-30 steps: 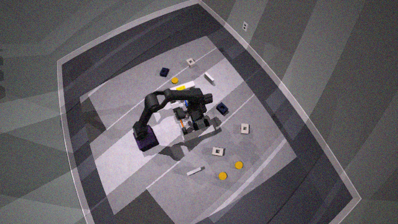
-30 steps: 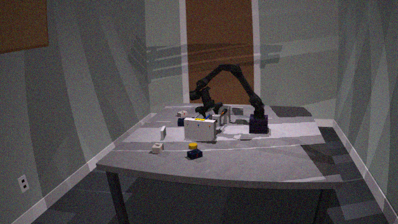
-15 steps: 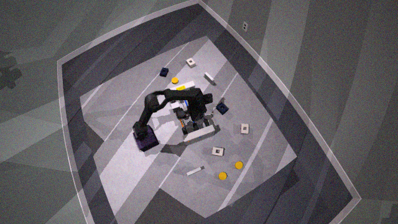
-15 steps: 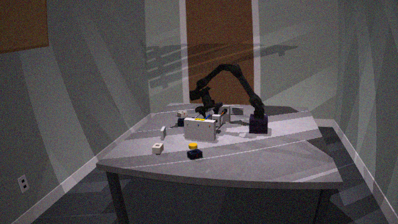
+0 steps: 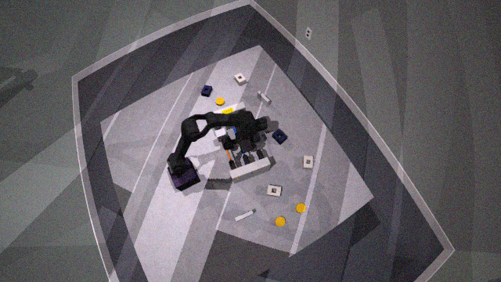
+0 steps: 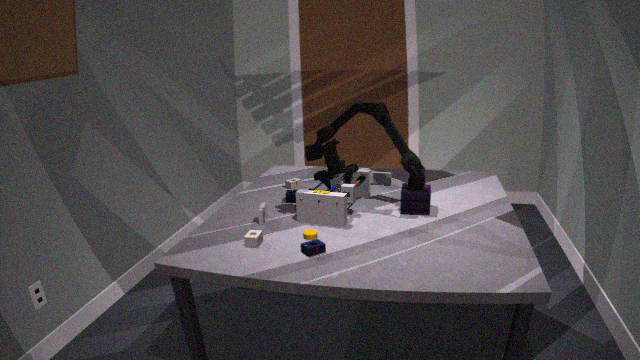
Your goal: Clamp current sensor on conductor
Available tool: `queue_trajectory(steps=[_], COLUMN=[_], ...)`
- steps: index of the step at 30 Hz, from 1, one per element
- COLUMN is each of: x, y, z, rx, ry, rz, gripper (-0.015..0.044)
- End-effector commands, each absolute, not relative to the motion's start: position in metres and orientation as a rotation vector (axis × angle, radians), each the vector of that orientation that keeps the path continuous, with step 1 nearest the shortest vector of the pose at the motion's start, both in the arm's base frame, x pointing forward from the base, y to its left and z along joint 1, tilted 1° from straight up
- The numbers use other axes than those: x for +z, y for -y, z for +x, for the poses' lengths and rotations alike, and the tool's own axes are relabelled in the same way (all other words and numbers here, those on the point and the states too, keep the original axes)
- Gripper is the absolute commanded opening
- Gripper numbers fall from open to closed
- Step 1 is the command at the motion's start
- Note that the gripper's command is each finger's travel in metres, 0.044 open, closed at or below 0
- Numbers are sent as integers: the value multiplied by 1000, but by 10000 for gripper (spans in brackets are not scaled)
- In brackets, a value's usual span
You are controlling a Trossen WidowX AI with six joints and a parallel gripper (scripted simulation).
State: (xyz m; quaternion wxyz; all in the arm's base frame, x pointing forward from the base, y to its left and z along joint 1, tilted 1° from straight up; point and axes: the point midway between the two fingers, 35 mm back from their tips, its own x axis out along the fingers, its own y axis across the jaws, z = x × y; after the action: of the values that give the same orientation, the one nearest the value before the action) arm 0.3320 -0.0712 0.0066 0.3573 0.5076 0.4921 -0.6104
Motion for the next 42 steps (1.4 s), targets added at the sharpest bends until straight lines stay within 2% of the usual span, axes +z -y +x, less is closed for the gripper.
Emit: queue_trajectory(steps=[1, 9, 42], x=[10, 20, 20], y=[71, 71, 71], z=[332, 332, 332], rx=[-1531, -1400, -1398], ry=[-1218, -1069, -1066], rz=[1336, 1407, 1408], gripper=[0, 0, 0])
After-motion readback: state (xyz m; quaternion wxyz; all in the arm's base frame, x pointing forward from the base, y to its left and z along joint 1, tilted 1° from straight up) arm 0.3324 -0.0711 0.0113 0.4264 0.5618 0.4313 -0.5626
